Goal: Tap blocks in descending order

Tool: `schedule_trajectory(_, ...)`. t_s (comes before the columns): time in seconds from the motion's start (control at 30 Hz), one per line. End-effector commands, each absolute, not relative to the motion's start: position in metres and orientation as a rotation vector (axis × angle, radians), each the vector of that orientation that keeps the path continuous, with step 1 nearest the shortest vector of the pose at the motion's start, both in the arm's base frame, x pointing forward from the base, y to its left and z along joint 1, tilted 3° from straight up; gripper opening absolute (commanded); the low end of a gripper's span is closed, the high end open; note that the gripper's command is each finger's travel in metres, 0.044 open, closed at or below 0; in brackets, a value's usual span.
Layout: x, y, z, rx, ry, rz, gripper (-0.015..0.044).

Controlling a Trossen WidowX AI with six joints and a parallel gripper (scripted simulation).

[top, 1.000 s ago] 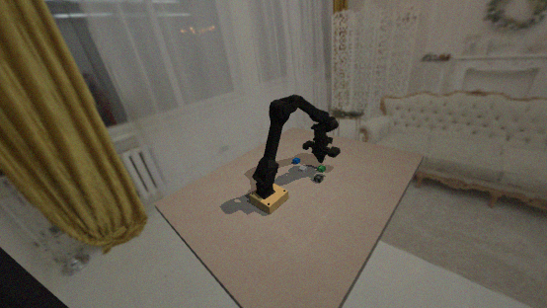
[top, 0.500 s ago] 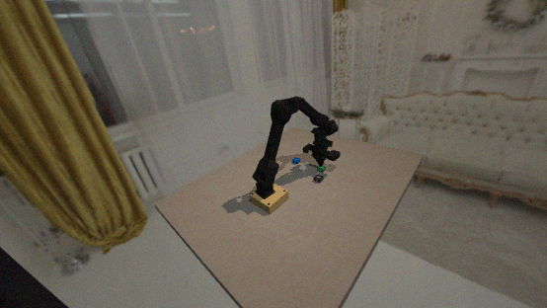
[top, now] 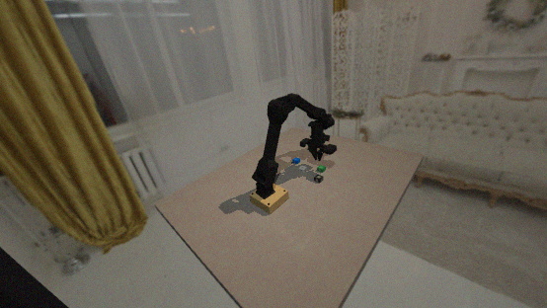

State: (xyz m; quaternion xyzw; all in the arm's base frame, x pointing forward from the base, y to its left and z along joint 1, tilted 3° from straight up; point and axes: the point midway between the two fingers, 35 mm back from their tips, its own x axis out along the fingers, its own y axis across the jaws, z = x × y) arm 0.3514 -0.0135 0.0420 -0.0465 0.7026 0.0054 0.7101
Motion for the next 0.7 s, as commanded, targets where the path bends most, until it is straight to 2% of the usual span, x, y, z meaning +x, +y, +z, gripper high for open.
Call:
schedule_trajectory(0.0,0.344,0.046,0.056,-0.113,1.554,0.033,0.0178)
schedule_trajectory(0.27,0.287,0.166,0.085,-0.105,1.559,0.042,0.0387)
schedule_trajectory(0.3,0.277,0.179,0.089,-0.105,1.56,0.042,0.04)
schedule_trajectory(0.47,0.226,0.228,0.105,-0.105,1.565,0.042,0.04)
schedule_trajectory(0.67,0.223,0.229,0.105,-0.105,1.565,0.042,0.04)
